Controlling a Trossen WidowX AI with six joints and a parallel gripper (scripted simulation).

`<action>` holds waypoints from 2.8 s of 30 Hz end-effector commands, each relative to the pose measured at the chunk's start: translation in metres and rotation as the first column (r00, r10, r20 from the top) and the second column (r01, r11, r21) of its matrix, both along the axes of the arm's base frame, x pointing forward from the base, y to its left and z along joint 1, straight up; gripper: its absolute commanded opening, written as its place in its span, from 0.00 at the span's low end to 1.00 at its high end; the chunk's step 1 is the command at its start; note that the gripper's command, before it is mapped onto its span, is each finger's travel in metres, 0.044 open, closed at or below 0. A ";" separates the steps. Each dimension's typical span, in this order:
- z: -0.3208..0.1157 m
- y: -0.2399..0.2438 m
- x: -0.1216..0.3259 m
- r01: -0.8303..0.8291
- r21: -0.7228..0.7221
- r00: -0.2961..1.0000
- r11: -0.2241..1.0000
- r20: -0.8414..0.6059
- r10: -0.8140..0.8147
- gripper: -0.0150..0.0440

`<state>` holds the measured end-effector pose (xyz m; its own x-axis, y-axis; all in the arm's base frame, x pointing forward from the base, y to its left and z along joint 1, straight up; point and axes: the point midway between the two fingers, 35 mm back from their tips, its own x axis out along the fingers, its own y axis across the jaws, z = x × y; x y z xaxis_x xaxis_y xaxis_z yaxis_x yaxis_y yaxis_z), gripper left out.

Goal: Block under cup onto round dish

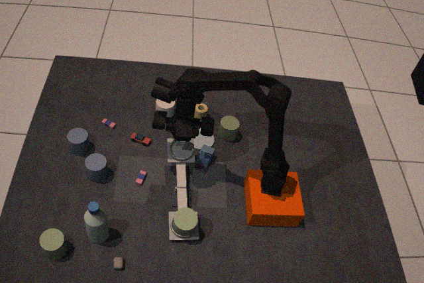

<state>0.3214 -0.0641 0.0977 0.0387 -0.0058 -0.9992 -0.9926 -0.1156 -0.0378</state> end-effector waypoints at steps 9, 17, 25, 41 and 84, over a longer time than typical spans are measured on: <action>0.050 0.001 -0.007 -0.020 -0.003 1.000 1.000 -0.001 0.020 0.25; 0.028 -0.029 -0.014 0.018 -0.017 1.000 1.000 -0.023 -0.018 0.25; -0.013 -0.083 -0.030 0.013 -0.018 1.000 1.000 -0.024 -0.013 0.25; -0.062 -0.132 -0.055 -0.020 -0.016 1.000 1.000 -0.007 0.020 0.25; -0.107 -0.133 -0.053 -0.013 -0.023 1.000 1.000 -0.001 0.013 0.88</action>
<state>0.2685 -0.1972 -0.0094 0.0364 -0.0279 -0.9989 -0.9910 -0.1295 -0.0325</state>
